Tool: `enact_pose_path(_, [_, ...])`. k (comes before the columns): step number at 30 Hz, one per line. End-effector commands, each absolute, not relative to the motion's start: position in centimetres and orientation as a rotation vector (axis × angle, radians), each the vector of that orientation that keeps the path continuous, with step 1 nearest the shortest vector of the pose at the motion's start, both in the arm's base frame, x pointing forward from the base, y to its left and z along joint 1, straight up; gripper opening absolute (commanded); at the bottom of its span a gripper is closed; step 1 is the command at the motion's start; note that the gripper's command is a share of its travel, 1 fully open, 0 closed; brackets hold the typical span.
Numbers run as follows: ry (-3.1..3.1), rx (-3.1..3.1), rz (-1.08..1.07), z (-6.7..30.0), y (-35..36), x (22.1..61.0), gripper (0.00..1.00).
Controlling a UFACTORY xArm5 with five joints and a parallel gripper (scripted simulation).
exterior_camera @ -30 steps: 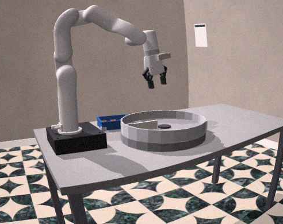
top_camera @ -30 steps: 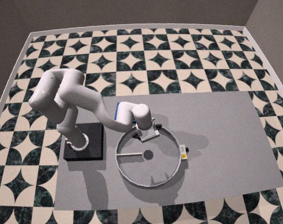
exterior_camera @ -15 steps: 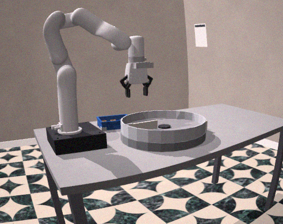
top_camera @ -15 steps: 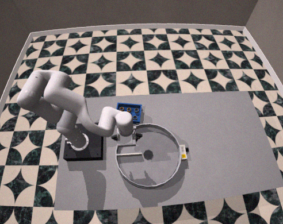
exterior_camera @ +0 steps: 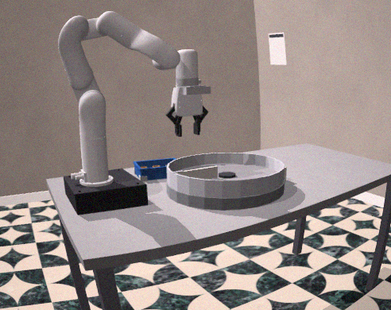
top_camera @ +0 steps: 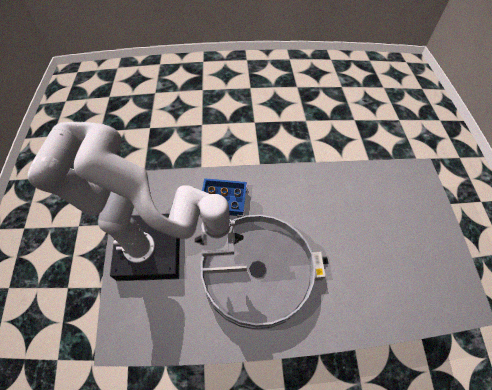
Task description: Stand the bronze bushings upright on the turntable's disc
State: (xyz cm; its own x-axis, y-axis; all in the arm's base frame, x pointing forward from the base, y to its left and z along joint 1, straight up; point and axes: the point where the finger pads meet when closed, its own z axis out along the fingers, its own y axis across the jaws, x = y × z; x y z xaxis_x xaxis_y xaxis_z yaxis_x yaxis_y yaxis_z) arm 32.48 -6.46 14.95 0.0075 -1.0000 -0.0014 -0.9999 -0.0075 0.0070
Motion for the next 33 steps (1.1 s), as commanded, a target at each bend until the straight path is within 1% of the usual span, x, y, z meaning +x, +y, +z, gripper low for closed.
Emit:
enact_pose_path(1, [-2.212,2.228,-0.004,15.09,-6.49,32.60,0.13])
enact_pose_path(30, [-2.212,2.228,-0.004,15.09,-6.49,32.60,0.13])
enact_pose_path(33, [-2.212,2.228,-0.004,15.09,-6.49,32.60,0.15])
